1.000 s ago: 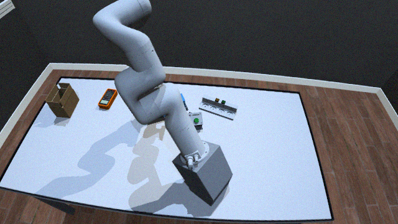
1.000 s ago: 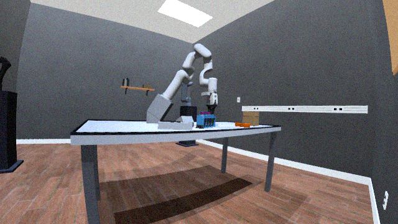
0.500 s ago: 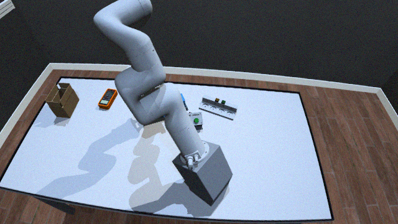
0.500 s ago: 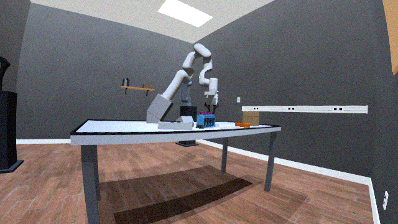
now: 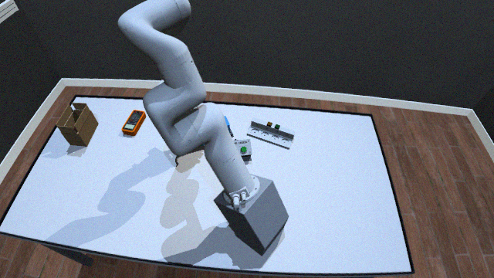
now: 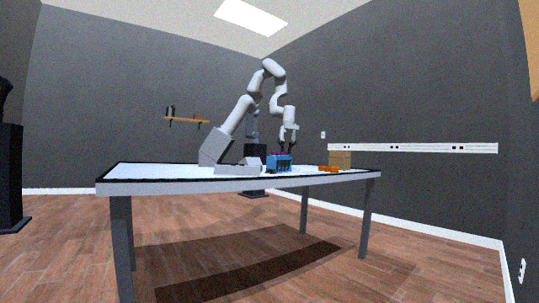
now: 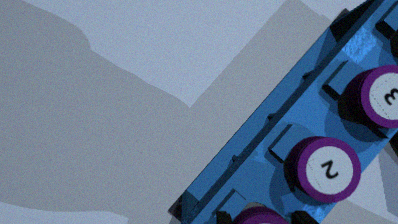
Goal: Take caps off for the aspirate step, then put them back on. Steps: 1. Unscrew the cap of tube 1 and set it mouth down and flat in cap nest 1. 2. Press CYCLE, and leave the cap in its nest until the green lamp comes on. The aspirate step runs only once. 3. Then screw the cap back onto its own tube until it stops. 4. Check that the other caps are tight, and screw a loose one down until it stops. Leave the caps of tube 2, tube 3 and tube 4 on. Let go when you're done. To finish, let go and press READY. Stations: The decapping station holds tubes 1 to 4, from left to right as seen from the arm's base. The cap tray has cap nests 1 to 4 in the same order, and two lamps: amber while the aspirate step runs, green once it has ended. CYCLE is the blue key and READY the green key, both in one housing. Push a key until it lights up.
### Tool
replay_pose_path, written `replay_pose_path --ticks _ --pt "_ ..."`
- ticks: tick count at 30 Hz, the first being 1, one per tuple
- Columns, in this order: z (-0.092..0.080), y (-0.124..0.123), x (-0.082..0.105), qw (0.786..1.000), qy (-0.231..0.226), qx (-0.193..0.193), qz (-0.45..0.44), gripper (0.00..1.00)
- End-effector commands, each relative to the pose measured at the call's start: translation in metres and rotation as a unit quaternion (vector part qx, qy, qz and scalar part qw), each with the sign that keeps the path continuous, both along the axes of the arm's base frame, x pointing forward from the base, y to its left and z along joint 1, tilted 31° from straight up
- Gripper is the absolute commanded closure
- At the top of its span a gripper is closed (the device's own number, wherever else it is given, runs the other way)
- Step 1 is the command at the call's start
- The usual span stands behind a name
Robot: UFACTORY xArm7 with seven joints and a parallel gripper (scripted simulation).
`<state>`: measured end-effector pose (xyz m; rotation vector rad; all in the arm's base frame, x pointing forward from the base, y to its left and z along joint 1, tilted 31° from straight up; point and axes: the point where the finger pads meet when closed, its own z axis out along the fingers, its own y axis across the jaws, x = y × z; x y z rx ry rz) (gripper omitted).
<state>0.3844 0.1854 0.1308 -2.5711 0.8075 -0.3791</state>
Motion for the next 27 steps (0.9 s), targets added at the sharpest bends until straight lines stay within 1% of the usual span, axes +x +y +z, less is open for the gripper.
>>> replay_pose_path --ticks 1,3,4,16,18,20,24,26,27 --pt "0.0006 -0.0005 0.0007 0.999 -0.016 0.018 0.03 1.0" --pt "0.0006 -0.0005 0.0007 0.999 -0.016 0.018 0.03 1.0" --pt "0.0006 -0.0005 0.0007 0.999 -0.016 0.018 0.03 0.54" --pt "0.0006 -0.0005 0.0007 0.999 -0.016 0.018 0.03 0.54" --pt "0.0005 -0.0005 0.0007 0.998 0.012 0.05 -0.042 0.54" --pt "0.0005 -0.0005 0.0007 0.991 0.036 0.077 -0.105 0.54" --pt "0.0005 -0.0005 0.0007 0.974 0.067 0.112 -0.185 0.54" --pt "0.0005 -0.0005 0.0007 0.974 0.067 0.112 -0.185 0.54" --pt "0.0005 -0.0005 0.0007 0.961 0.084 0.13 -0.229 0.54"
